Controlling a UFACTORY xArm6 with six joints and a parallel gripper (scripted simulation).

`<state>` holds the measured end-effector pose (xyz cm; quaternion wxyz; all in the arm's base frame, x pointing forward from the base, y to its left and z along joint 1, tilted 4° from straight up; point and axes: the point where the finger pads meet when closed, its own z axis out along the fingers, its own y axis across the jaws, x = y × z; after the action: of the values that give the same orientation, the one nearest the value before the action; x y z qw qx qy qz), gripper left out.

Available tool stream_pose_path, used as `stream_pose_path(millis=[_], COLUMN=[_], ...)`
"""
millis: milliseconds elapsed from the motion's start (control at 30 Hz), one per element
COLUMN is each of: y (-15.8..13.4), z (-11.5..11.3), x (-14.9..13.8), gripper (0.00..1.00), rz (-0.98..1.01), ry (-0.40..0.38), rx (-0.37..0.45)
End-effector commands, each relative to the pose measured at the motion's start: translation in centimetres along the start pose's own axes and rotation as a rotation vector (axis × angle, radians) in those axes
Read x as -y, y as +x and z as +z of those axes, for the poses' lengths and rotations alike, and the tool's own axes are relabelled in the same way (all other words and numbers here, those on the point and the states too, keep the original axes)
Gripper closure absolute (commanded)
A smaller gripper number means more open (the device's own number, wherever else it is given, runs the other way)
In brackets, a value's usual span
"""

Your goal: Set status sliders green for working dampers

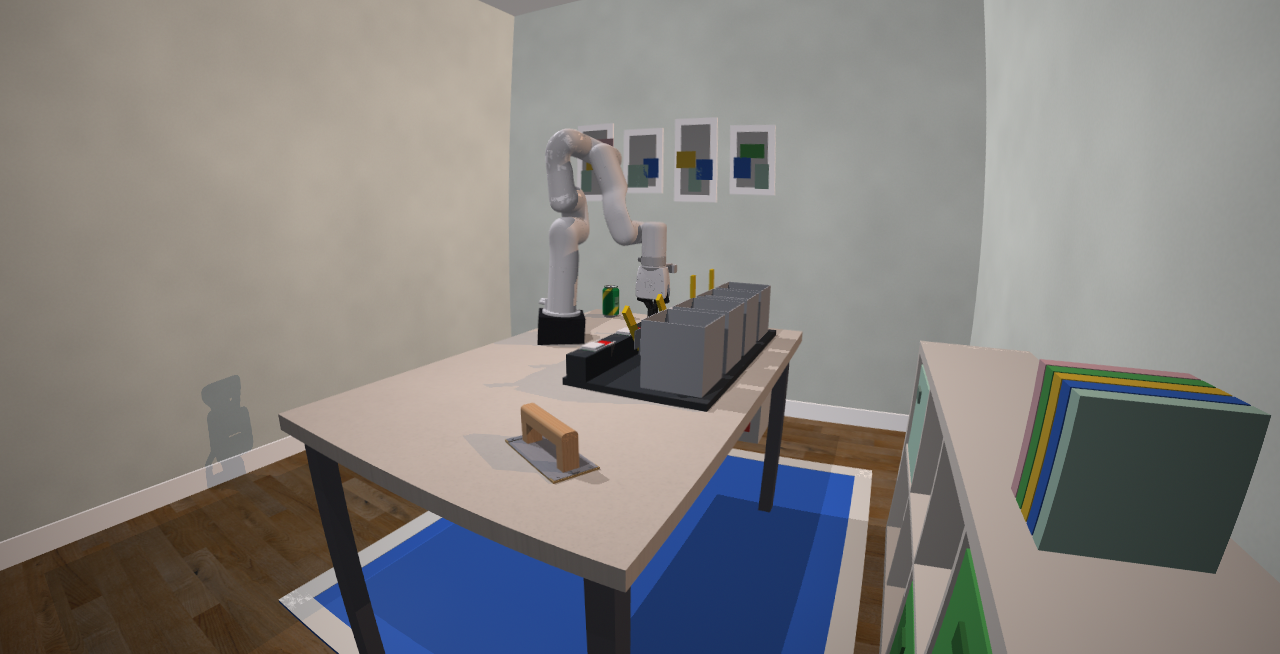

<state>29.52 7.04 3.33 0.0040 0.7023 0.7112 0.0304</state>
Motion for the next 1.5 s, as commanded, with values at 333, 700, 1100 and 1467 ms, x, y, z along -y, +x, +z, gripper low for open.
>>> stream_pose_path(millis=[333, 700, 1100, 1467], y=[0.8, 1.2, 1.5, 1.7], z=[-0.1, -0.1, -0.1, -0.1], x=[-0.1, -0.1, -0.1, -0.1], gripper=[1.0, 1.0, 1.0, 1.0], rz=[0.0, 0.0, 0.0, 0.0], ry=[-0.003, -0.003, -0.003, -0.003], rx=[-0.001, -0.001, -0.001, -0.001])
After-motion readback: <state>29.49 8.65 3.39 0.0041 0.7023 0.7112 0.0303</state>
